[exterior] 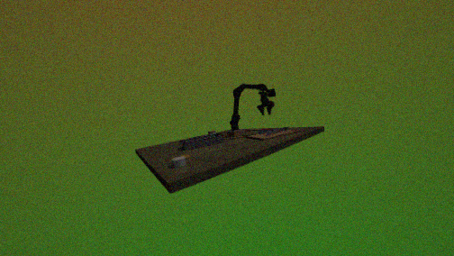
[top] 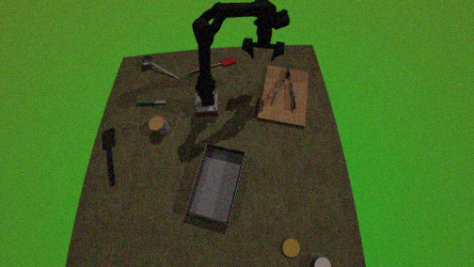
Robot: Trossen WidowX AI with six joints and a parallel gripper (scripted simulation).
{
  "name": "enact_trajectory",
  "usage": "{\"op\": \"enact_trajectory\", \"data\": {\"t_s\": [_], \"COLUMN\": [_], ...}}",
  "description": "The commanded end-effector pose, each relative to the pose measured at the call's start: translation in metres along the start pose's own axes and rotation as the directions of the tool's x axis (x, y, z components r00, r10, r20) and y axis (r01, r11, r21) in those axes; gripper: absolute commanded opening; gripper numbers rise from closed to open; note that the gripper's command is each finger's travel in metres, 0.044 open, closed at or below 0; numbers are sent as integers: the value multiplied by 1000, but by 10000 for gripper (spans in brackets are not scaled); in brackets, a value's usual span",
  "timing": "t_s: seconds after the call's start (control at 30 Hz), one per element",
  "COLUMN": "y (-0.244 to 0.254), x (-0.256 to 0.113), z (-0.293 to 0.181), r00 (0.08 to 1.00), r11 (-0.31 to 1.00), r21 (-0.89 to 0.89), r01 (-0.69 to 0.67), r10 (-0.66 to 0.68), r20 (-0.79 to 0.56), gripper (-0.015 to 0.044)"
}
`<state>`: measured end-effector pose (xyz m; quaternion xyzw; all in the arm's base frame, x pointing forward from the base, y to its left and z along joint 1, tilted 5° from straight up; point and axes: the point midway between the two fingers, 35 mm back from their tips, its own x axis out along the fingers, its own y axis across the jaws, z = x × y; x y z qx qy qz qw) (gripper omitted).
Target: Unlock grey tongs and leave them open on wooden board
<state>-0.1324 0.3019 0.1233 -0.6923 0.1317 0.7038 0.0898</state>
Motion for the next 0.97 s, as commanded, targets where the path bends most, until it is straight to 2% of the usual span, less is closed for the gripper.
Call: {"op": "enact_trajectory", "data": {"t_s": [0.0,0.2,0.93], "y": [3,2,2], "x": [-11,-49,-49], "z": [-1,-2,-2], "r00": [1000,1000,1000], "r11": [1000,1000,1000], "r21": [3,-4,-4], "r01": [-1,9,9], "r10": [1,-9,-9], "r20": [1,7,7], "gripper": [440,440,440]}}
